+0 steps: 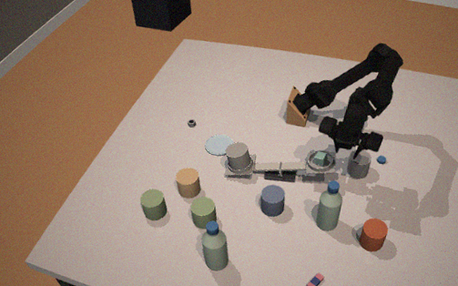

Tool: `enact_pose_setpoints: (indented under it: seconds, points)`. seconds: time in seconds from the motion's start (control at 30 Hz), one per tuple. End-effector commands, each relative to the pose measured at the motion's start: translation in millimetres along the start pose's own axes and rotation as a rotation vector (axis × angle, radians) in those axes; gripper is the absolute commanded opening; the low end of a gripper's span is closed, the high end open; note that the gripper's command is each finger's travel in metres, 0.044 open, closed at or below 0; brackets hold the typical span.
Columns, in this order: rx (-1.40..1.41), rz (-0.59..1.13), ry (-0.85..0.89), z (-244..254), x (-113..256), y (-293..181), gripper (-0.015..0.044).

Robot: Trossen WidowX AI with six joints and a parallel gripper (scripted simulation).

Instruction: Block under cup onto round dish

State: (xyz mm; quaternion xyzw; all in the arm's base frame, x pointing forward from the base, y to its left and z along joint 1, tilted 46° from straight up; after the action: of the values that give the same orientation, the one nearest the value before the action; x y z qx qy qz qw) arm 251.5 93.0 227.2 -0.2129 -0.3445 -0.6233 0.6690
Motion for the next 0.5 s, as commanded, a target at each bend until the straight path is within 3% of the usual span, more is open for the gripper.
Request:
enact_pose_setpoints:
  seconds: [0.0, 0.47]
  points:
    - [0.116, 0.000, -0.002, -8.1, 3.3, 4.9, 0.0260]
    - [0.590, 0.026, 0.017, -34.6, 8.2, 11.2, 0.0260]
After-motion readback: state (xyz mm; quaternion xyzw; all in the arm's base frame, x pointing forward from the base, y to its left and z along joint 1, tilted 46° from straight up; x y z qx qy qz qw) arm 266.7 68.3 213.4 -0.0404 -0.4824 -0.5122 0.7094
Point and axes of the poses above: the point midway between the two fingers, 35 mm back from their tips, its own x axis back along the fingers, its own z axis across the jaws, y = z × x, the point moved 3 cm from there along x, back along the fingers, and after that the axes turned 15 degrees about x, right-handed, at the moved point
